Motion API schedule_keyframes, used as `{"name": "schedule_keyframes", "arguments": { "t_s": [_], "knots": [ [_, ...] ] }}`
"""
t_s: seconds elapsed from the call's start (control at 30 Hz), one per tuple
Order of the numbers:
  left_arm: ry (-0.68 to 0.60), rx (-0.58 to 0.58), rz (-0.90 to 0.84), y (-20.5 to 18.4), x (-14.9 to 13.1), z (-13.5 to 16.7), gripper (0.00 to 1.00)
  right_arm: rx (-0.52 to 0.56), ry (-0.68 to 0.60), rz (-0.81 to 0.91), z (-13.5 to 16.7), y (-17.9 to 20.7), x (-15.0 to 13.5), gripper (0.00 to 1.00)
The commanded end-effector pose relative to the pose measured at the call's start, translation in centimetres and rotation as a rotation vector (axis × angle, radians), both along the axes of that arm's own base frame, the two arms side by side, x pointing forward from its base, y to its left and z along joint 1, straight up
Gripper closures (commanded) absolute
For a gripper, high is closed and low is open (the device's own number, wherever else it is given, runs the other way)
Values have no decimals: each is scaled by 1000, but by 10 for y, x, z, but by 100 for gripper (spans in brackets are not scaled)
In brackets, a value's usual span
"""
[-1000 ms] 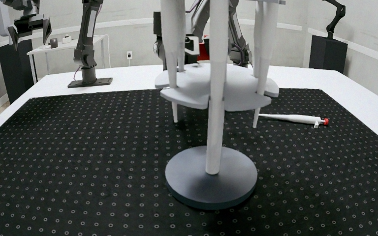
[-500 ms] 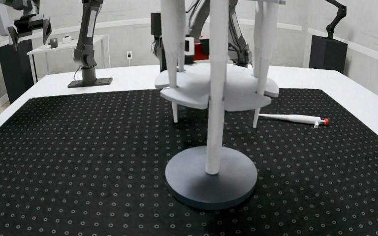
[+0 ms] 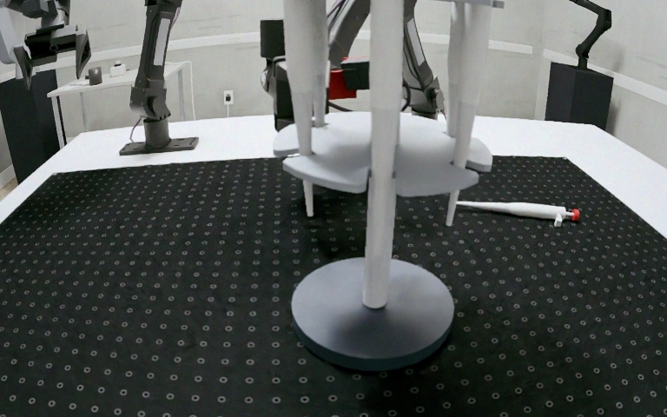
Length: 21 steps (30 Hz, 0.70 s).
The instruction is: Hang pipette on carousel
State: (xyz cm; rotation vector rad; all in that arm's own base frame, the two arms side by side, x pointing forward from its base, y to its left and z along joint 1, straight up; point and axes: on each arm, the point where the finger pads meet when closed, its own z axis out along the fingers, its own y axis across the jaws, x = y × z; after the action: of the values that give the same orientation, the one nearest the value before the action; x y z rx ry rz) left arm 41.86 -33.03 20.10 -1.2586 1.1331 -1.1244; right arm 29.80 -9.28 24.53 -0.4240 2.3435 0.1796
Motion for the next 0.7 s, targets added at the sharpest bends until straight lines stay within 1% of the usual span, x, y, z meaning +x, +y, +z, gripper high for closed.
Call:
{"name": "schedule_keyframes", "arguments": {
  "t_s": [0.0, 0.3, 0.33, 0.37, 0.4, 0.43, 0.5, 0.67],
  "knots": [
    [-12, -12, 12, 5, -11, 12, 51, -5, -28, 3, 7, -3, 4, 0],
    [-14, -16, 12, 2, -35, 12, 51, -5, -28, 3, 7, -3, 4, 0],
    [-12, -17, 14, 1, -29, 10, 51, -5, -28, 3, 7, -3, 4, 0],
    [-12, -17, 14, 1, -29, 10, 51, -5, -28, 3, 7, -3, 4, 0],
    [-8, 17, -5, 14, -29, 13, 0, -5, -28, 3, 7, -3, 4, 0],
    [-5, 43, -24, 21, -31, 14, 0, -5, -28, 3, 7, -3, 4, 0],
    [-5, 43, -24, 21, -31, 14, 0, -5, -28, 3, 7, -3, 4, 0],
    [40, 216, -125, 57, -39, 13, 0, -5, -28, 3, 7, -3, 4, 0]
  ]
}}
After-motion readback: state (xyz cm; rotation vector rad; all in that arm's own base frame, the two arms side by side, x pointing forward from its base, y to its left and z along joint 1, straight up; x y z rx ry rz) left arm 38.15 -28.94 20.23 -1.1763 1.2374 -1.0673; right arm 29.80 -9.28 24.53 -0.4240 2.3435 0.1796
